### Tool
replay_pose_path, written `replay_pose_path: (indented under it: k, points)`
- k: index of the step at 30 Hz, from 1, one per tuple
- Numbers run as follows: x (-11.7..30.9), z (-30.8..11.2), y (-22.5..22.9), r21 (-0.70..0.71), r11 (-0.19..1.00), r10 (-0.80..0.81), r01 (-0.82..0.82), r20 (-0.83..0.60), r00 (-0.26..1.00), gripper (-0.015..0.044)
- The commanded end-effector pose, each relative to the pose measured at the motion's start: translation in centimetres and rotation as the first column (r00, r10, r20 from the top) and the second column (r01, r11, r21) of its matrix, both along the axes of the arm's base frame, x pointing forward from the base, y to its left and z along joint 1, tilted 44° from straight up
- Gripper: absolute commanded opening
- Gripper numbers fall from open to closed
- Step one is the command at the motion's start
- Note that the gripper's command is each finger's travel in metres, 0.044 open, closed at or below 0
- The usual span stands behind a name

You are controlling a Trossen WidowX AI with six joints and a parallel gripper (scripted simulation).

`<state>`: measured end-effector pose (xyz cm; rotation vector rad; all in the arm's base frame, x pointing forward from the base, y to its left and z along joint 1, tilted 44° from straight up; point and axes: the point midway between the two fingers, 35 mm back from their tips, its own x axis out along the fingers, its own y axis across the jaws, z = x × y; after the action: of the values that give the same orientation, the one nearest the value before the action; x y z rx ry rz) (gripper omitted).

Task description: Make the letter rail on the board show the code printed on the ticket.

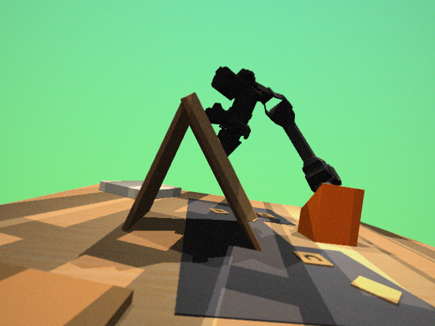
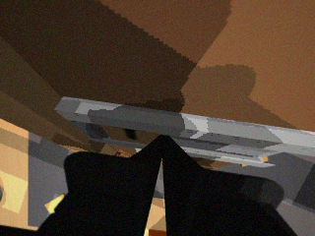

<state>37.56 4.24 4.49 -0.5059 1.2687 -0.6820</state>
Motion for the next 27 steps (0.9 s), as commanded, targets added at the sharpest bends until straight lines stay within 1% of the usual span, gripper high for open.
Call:
replay_pose_path:
  k: [1,27]
  points:
    - [0.07,-0.11,0.08,-0.002,1.000,-0.003,0.003,0.006,1.000,0.0000]
    - [0.18,-0.37,0.60,-0.001,1.000,-0.003,0.003,0.006,1.000,0.0000]
